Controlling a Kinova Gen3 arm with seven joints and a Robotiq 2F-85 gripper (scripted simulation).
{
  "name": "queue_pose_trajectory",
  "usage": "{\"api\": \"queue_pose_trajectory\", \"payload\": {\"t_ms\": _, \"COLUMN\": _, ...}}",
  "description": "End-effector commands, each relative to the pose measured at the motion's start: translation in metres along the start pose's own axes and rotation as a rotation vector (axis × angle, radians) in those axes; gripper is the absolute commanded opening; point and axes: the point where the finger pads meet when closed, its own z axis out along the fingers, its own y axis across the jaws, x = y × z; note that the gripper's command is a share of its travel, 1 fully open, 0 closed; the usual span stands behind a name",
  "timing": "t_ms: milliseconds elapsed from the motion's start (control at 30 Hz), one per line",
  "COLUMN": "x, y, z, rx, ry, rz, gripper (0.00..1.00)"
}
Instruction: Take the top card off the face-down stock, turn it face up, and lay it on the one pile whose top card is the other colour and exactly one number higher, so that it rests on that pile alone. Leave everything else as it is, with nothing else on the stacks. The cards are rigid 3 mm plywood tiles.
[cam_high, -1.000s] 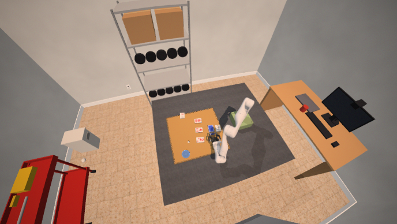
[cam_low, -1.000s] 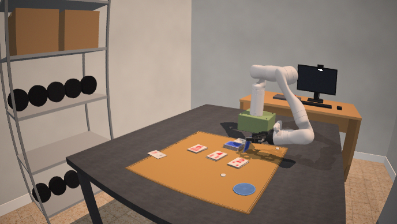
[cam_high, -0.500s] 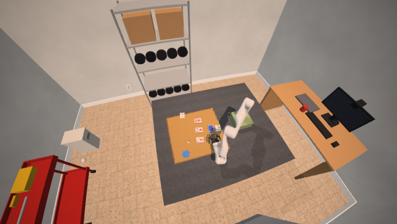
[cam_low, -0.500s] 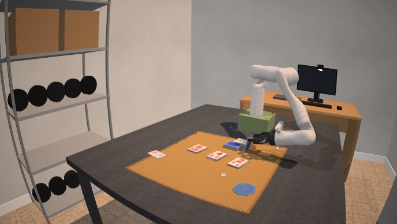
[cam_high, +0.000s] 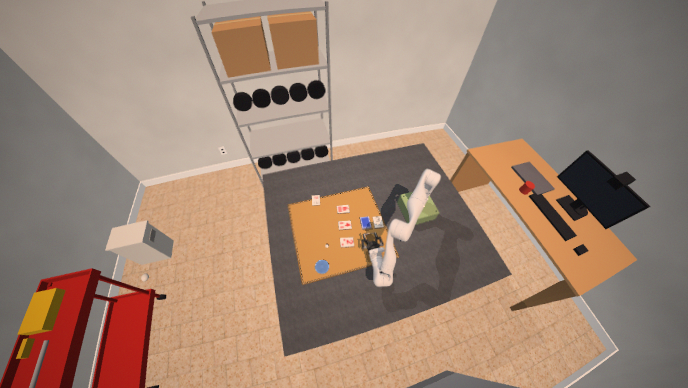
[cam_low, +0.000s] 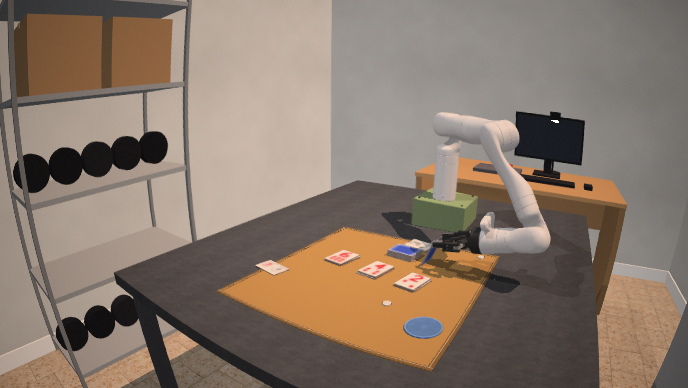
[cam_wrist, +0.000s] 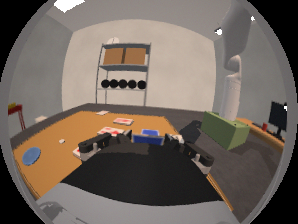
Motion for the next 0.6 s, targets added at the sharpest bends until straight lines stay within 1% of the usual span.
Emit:
{"api": "queue_pose_trajectory", "payload": {"t_ms": 0, "x": -0.0030, "y": 0.0003, "z": -0.0022, "rx": 0.002, "ry": -0.001, "rz": 0.000, "gripper": 0.71}}
{"api": "queue_pose_trajectory", "payload": {"t_ms": 567, "x": -0.0108, "y": 0.0003, "z": -0.0101, "rx": 0.002, "ry": -0.001, "rz": 0.000, "gripper": 0.71}}
